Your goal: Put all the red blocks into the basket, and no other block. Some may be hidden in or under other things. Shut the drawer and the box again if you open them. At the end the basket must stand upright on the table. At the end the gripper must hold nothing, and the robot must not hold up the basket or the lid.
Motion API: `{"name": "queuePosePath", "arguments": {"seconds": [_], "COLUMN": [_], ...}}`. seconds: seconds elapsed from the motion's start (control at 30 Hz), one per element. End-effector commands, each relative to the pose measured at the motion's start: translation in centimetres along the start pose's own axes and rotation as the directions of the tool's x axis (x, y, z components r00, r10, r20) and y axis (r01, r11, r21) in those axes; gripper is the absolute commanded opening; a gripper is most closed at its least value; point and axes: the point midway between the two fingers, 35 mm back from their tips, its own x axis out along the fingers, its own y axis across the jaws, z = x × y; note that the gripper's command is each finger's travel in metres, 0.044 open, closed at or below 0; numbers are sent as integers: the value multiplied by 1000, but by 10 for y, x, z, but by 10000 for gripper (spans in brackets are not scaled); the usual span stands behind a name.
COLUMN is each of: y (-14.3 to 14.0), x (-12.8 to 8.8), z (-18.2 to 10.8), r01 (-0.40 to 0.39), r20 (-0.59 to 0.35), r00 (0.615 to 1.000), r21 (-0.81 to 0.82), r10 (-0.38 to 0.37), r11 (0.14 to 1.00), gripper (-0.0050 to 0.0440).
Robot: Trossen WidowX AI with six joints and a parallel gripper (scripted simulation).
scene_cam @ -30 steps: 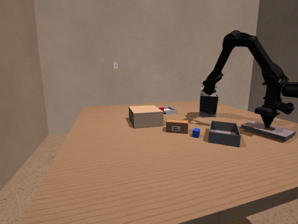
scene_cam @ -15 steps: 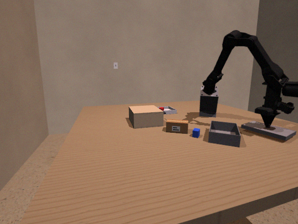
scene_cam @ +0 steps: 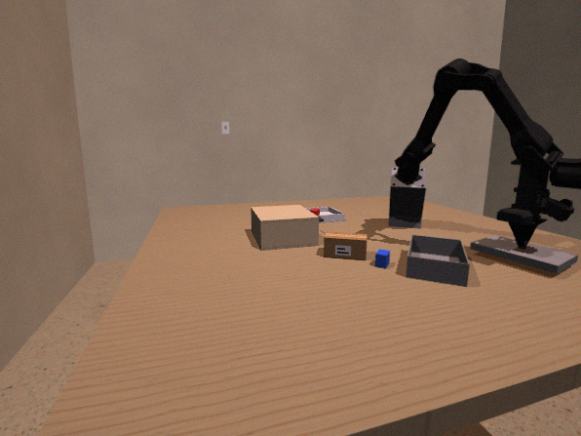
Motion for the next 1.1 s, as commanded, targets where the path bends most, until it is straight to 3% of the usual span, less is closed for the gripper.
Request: {"name": "queuePosePath", "arguments": {"seconds": [0.0, 0.13, 0.47, 0.53, 0.67, 1.07], "y": [0, 0, 0, 0, 0, 0], "x": [-4, -4, -71, -71, -96, -96], "z": [3, 3, 2, 2, 2, 2], "r01": [-1, -1, -1, -1, -1, -1], "r20": [12, 12, 12, 12, 12, 12], "r00": [1000, 1000, 1000, 1000, 1000, 1000], "r21": [5, 5, 5, 5, 5, 5], "r10": [1, 1, 1, 1, 1, 1], "r11": [1000, 1000, 1000, 1000, 1000, 1000], "gripper": [0, 0, 0, 0, 0, 0]}}
